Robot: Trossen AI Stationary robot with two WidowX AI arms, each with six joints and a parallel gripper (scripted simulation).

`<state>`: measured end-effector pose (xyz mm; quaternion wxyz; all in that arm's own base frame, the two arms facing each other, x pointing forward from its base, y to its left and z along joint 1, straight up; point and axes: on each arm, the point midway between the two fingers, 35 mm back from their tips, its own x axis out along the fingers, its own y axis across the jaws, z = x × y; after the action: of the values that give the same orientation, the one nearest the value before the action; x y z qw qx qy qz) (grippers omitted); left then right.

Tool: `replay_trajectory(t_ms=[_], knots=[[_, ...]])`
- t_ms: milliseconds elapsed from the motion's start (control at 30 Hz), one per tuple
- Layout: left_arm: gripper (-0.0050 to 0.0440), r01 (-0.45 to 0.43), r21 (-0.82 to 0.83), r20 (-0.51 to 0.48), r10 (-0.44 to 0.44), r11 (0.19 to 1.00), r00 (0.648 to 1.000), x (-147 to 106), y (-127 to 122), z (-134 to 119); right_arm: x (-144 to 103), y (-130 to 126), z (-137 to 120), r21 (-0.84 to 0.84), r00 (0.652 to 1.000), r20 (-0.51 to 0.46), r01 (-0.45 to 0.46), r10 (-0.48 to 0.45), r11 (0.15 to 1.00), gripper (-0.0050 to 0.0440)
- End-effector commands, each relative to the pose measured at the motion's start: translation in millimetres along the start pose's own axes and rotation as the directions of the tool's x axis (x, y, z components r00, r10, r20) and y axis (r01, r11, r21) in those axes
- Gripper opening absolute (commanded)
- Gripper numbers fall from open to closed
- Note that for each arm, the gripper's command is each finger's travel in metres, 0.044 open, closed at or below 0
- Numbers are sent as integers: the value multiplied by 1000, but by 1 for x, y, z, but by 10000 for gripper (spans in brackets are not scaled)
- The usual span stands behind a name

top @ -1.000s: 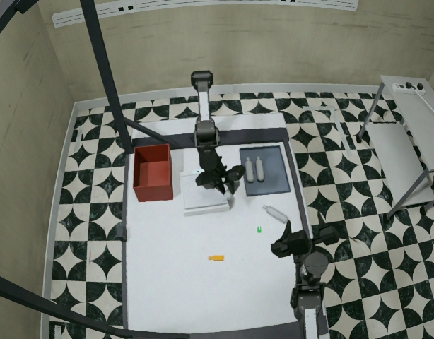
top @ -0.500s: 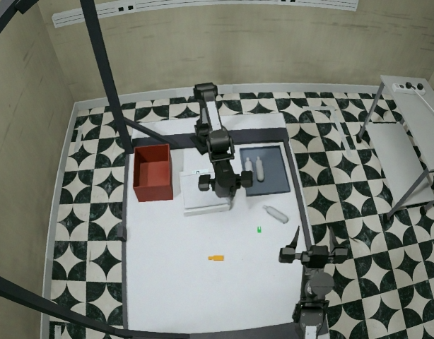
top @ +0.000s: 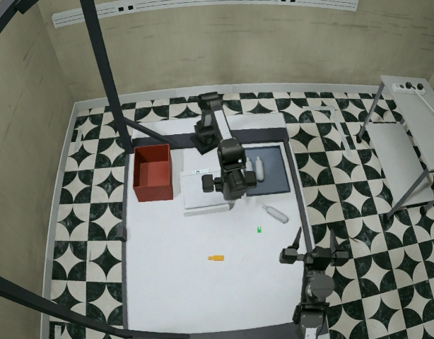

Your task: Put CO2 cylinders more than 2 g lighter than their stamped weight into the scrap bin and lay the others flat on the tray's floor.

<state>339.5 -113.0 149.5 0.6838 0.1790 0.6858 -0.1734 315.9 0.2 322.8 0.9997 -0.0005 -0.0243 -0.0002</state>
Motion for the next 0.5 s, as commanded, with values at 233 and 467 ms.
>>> replay_trajectory(t_ms=[233, 467], knots=[[-50, -3, -4, 39, 3, 1000, 999, -16, -6, -3, 2, 4, 10, 1, 1000, 12, -15, 15, 1000, 440], [-50, 0, -4, 38, 0, 1000, 999, -7, -38, -21, 21, 51, -14, -1, 968, -195, -160, 157, 987, 440]])
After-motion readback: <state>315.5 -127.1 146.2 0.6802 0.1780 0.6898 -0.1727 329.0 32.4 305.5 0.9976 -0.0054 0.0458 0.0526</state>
